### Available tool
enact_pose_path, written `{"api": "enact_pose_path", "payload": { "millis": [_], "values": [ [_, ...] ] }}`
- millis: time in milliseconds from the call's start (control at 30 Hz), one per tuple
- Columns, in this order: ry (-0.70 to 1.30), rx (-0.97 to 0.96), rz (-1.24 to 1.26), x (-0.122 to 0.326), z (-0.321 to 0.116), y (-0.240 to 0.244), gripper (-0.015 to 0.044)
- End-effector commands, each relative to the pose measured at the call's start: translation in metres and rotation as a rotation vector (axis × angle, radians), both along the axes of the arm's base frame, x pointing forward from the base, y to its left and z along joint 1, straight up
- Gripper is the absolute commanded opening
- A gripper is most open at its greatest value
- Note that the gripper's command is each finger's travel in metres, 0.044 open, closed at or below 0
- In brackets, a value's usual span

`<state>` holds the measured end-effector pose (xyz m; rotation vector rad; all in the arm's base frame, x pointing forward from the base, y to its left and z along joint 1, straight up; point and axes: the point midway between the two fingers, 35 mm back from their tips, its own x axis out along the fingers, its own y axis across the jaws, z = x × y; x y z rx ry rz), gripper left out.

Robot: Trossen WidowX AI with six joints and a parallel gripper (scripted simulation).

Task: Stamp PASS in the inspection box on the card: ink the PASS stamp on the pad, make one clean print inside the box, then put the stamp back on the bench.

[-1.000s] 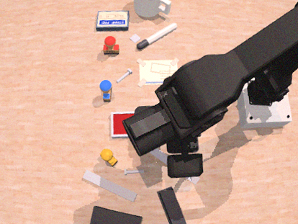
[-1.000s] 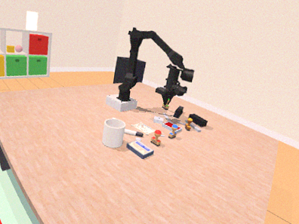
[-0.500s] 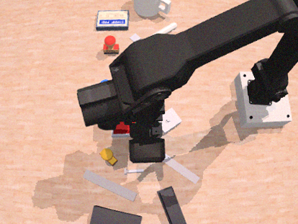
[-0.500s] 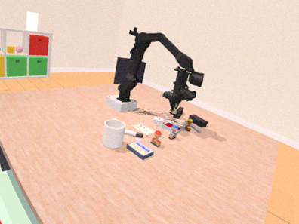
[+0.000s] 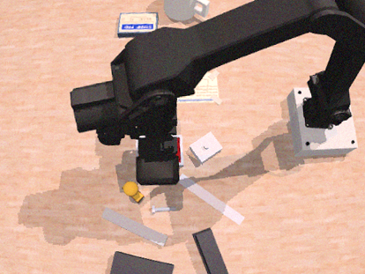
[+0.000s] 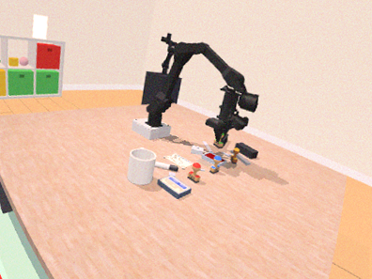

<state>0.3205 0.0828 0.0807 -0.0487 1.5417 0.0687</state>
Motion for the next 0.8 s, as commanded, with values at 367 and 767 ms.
{"api": "enact_pose_path", "payload": {
  "millis": [367,767],
  "values": [
    [-0.005,0.005,0.003,0.002,-0.009,0.001,0.0000],
    [-0.005,0.004,0.003,0.003,-0.017,0.001,0.0000]
  ]
}}
